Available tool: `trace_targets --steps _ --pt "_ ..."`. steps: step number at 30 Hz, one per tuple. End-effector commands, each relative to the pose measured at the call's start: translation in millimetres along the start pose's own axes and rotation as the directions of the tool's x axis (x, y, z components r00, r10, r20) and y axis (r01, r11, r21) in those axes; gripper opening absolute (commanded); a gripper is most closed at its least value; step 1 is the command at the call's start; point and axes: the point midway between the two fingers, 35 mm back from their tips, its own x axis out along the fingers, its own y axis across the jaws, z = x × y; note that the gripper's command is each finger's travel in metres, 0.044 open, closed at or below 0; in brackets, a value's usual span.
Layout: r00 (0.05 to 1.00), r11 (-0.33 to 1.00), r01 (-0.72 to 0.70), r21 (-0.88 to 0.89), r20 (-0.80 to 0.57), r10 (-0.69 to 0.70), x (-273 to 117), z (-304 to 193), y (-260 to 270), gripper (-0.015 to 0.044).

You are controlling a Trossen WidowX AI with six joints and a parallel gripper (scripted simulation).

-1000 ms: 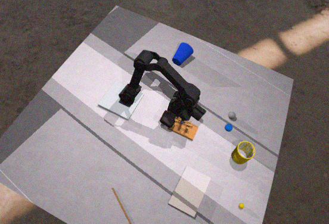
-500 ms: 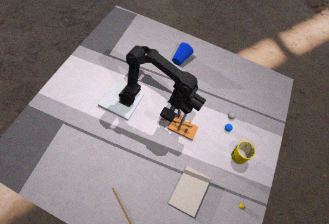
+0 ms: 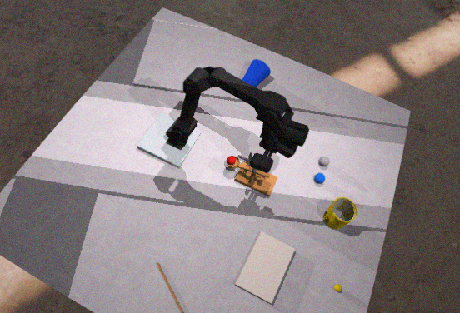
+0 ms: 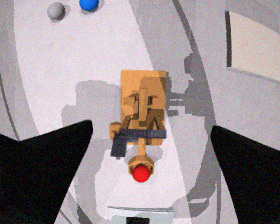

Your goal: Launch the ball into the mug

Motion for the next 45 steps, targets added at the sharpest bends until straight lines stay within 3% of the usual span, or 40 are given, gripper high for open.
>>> trace_targets --steps 1,16,38,45 --pt "0.991 1.000 0.006 0.011 0.131 -0.008 -7.2 49.5 -1.7 0.0440" --pt "0.808 1.000 0.004 0.029 0.589 -0.020 -43.5 218.7 -4.3 0.0440" --pt "0.795 1.000 0.003 0.029 0.606 -0.020 -45.5 224.8 -4.3 0.0440" --pt "0.795 1.000 0.003 0.029 0.606 -0.020 -45.5 224.8 -4.3 0.0256"
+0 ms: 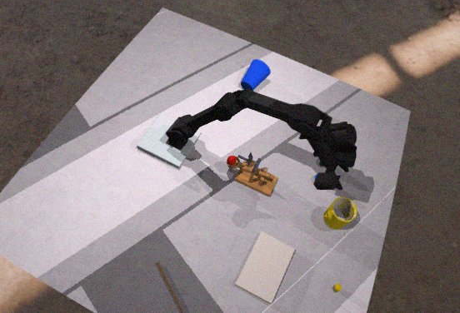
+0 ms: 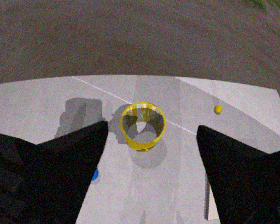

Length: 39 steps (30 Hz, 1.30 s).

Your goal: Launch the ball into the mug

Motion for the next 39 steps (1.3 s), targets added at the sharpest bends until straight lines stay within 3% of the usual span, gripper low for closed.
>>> trace_targets --steps 1,10,20,39 --pt "1.000 1.000 0.003 0.007 0.007 -0.003 -1.0 2.1 -0.3 0.0230" --pt "1.000 1.000 0.003 0.007 0.007 -0.003 -1.0 2.1 -0.3 0.0000" --pt "1.000 1.000 0.004 -0.005 -0.005 -0.004 -0.8 -1.4 2.3 0.0000" --pt "0.939 0.922 -0.051 -0.385 -0.332 -0.087 -12.9 -107.5 62.5 0.0000"
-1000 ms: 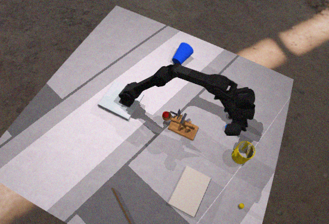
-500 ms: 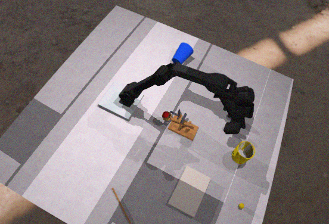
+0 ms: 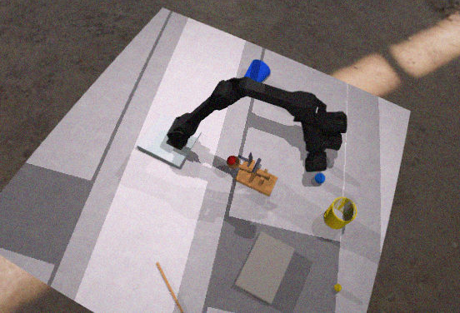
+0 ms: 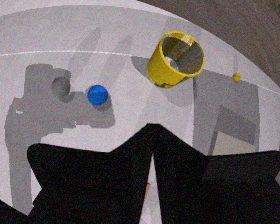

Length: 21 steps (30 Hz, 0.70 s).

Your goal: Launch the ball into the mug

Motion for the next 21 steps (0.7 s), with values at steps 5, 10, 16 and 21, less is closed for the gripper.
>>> trace_targets --steps 5,10,16,21 --pt "0.990 0.982 -0.008 -0.190 -0.138 -0.019 -1.0 -39.6 31.0 0.0000" --pt "0.975 0.950 -0.030 -0.311 -0.220 -0.041 -3.7 -65.6 48.2 0.0000" --pt "0.948 0.889 -0.073 -0.452 -0.308 -0.079 -8.1 -96.3 66.2 0.0000" --pt "0.920 0.819 -0.119 -0.561 -0.372 -0.122 -13.5 -121.9 78.2 0.0000"
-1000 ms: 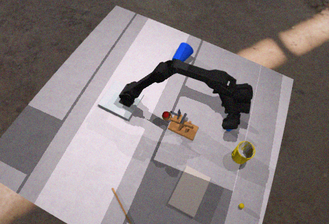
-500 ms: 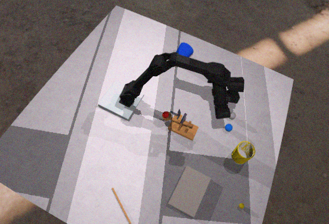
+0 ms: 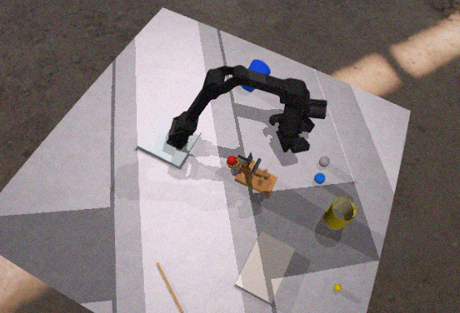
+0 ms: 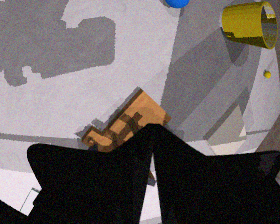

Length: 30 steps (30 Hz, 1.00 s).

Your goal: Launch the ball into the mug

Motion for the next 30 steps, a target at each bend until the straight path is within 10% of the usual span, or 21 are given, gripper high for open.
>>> trace_targets --steps 1,30 --pt "0.998 0.994 -0.001 -0.110 -0.065 -0.007 1.8 -14.1 17.0 0.0000" --pt "0.896 0.656 -0.169 -0.736 -0.392 -0.210 -1.3 -114.0 92.8 0.0000"
